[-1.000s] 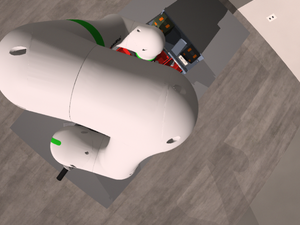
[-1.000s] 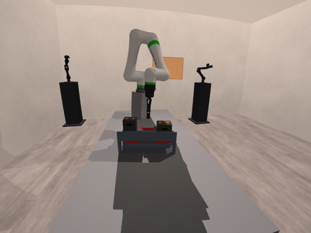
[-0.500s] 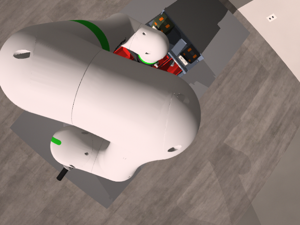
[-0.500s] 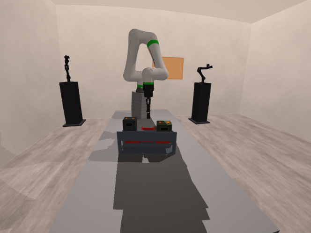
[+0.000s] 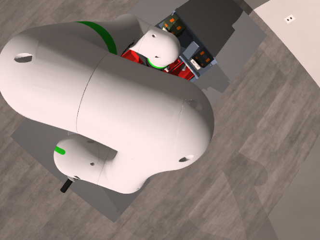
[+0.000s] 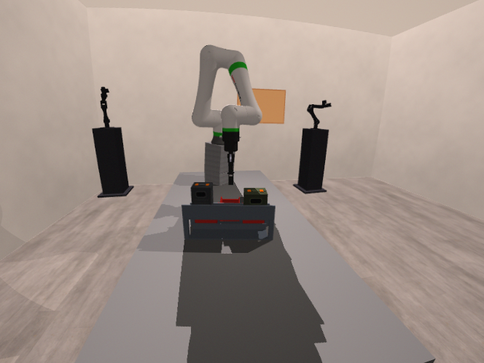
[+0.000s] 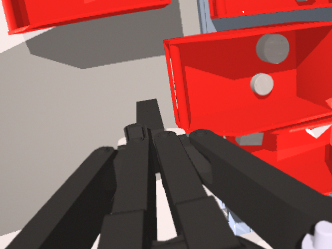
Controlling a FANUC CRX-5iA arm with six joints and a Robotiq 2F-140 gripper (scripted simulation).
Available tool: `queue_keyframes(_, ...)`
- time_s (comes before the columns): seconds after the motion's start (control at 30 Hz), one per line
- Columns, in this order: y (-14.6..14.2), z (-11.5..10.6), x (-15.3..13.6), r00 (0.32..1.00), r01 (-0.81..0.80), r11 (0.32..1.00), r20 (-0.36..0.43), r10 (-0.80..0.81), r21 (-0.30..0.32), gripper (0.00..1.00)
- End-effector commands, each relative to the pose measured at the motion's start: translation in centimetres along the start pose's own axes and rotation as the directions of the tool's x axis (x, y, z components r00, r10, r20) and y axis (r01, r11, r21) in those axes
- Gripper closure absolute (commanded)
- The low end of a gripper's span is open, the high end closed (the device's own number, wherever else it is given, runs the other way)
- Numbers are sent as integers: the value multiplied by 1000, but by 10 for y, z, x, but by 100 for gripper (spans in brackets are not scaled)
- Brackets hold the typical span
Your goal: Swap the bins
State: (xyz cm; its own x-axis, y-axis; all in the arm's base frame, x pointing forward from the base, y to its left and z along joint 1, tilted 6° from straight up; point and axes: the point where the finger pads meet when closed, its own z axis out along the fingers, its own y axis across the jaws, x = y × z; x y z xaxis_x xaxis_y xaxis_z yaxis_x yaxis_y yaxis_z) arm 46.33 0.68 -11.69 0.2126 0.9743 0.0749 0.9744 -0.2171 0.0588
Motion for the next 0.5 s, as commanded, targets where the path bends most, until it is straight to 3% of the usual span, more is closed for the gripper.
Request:
queue_keyframes(0.0, 1, 0, 0, 1000, 0, 1000, 0, 0, -1, 90)
queue_keyframes(0.47, 1, 11, 0, 1000, 1, 1000, -1, -1, -1, 90)
